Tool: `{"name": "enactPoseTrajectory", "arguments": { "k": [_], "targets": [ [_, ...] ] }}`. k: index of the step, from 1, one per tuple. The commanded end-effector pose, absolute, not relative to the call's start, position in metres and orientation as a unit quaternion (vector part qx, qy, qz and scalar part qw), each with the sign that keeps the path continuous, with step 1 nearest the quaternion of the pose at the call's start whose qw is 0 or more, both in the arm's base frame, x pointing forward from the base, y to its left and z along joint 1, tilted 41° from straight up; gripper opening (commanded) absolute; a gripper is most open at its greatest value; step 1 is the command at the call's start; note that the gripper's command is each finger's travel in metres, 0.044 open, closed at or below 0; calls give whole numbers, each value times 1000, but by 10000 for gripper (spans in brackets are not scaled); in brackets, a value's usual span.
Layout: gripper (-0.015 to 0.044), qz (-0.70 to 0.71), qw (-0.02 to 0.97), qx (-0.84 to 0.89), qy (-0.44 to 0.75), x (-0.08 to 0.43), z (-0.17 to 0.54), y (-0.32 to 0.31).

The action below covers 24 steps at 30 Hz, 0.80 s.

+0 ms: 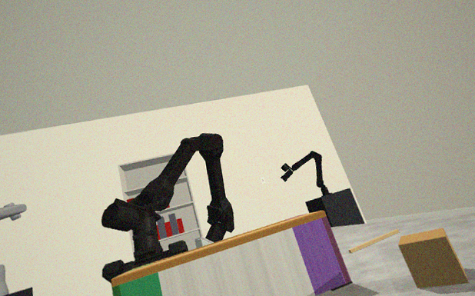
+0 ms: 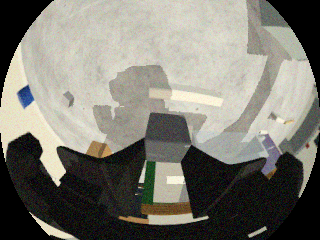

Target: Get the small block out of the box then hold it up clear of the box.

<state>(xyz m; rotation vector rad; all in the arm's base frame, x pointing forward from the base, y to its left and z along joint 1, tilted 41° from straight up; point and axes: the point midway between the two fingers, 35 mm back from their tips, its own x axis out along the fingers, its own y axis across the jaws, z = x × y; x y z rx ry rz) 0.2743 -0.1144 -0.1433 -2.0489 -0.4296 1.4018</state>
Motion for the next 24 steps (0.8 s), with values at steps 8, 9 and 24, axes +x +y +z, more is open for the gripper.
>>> {"name": "enactPoseTrajectory", "arguments": {
  "k": [8,9,24],
  "targets": [
    [0,535,313,-772,-141,271,-117,-131],
    [0,536,316,-771,-135,270,-113,-132],
    [0,548,366,-751,-38,249,-59,-149]
  ]
}}
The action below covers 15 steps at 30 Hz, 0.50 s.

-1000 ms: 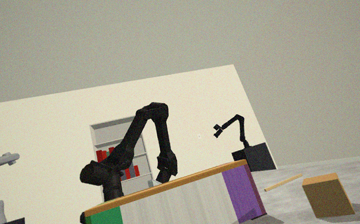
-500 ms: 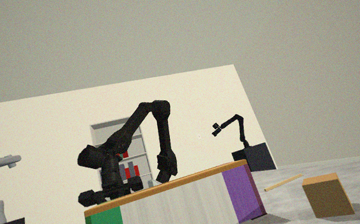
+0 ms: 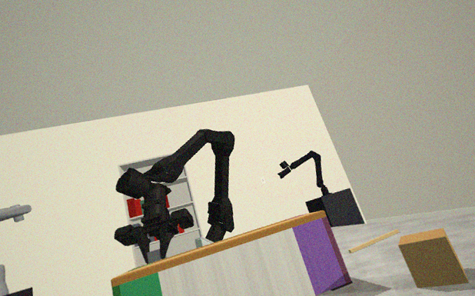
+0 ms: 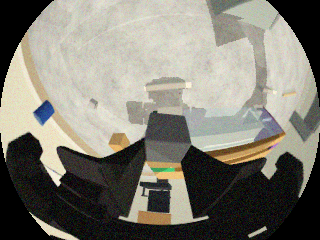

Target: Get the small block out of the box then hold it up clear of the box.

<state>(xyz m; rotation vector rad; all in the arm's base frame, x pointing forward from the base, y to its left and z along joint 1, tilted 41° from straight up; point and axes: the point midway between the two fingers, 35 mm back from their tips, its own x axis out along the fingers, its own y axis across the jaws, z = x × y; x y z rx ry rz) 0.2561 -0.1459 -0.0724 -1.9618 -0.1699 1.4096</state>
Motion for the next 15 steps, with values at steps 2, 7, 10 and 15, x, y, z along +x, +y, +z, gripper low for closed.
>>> {"name": "enactPoseTrajectory", "arguments": {
  "k": [2,7,10,15],
  "targets": [
    [0,549,373,-748,-24,245,-52,-151],
    [0,549,391,-739,9,236,-36,-153],
    [0,549,401,-733,30,230,-27,-154],
    [0,548,406,-730,40,227,-23,-155]
  ]
}}
